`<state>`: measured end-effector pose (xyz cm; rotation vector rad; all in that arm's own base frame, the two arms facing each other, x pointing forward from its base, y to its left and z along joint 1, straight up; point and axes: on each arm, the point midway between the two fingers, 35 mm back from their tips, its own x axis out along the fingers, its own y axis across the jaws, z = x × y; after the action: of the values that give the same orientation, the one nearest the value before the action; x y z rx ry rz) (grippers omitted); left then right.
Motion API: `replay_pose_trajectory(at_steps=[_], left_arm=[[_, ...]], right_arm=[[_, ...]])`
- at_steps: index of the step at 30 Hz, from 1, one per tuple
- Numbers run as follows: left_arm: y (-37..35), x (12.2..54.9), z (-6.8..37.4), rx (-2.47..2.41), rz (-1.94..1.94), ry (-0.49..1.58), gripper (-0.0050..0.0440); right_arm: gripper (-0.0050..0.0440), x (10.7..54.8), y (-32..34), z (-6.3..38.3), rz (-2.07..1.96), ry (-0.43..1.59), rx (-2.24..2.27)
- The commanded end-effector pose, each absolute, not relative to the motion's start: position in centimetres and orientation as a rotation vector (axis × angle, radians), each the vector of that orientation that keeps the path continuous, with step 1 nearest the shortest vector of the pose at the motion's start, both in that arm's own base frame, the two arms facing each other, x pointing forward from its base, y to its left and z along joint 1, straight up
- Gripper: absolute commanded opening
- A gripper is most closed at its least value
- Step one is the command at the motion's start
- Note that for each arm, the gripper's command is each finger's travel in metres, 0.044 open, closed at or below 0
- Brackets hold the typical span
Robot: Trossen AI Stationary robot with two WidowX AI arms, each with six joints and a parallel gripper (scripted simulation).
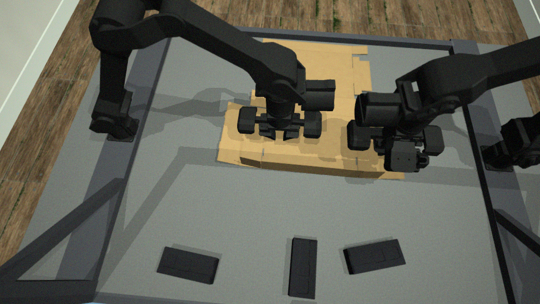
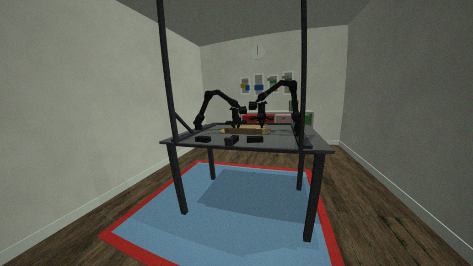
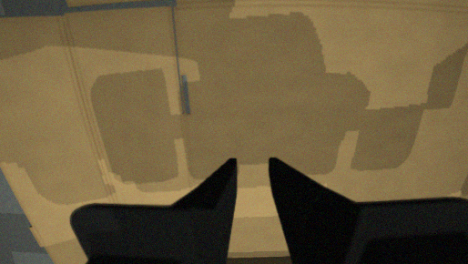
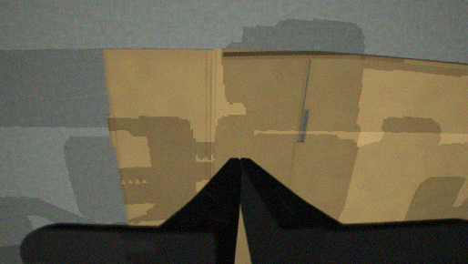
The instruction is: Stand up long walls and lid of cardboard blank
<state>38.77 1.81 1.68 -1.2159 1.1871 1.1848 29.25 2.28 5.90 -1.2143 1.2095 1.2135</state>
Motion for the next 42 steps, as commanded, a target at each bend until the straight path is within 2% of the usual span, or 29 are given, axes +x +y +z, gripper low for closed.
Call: replay_pose_trajectory(at_steps=[1, 24, 28, 30, 32, 36, 42], left_arm=[[1.8, 38.3, 0.5, -1.210, 1.195, 1.198, 0.0096], [1.8, 38.1, 0.6, -1.213, 1.189, 1.191, 0.0096], [1.8, 38.5, 2.7, -1.214, 1.189, 1.192, 0.0096], [1.8, 38.5, 2.7, -1.214, 1.189, 1.192, 0.0096], [1.8, 38.7, 5.0, -1.215, 1.190, 1.193, 0.0096], [1.8, 38.7, 9.4, -1.217, 1.190, 1.193, 0.0096], [1.8, 38.7, 9.6, -1.216, 1.192, 1.195, 0.0096]], right_arm=[[0.0000, 29.8, 2.3, 6.6, 1.188, 1.189, -1.227], [0.0000, 29.8, 2.3, 7.6, 1.188, 1.189, -1.227], [0.0092, 29.8, 2.3, 7.6, 1.188, 1.189, -1.227], [0.0092, 29.8, 2.3, 7.6, 1.188, 1.189, -1.227], [0.0140, 29.8, 2.3, 7.6, 1.189, 1.189, -1.227], [0.0146, 29.8, 2.3, 7.6, 1.189, 1.189, -1.227], [0.0146, 29.8, 2.3, 7.6, 1.189, 1.189, -1.227]])
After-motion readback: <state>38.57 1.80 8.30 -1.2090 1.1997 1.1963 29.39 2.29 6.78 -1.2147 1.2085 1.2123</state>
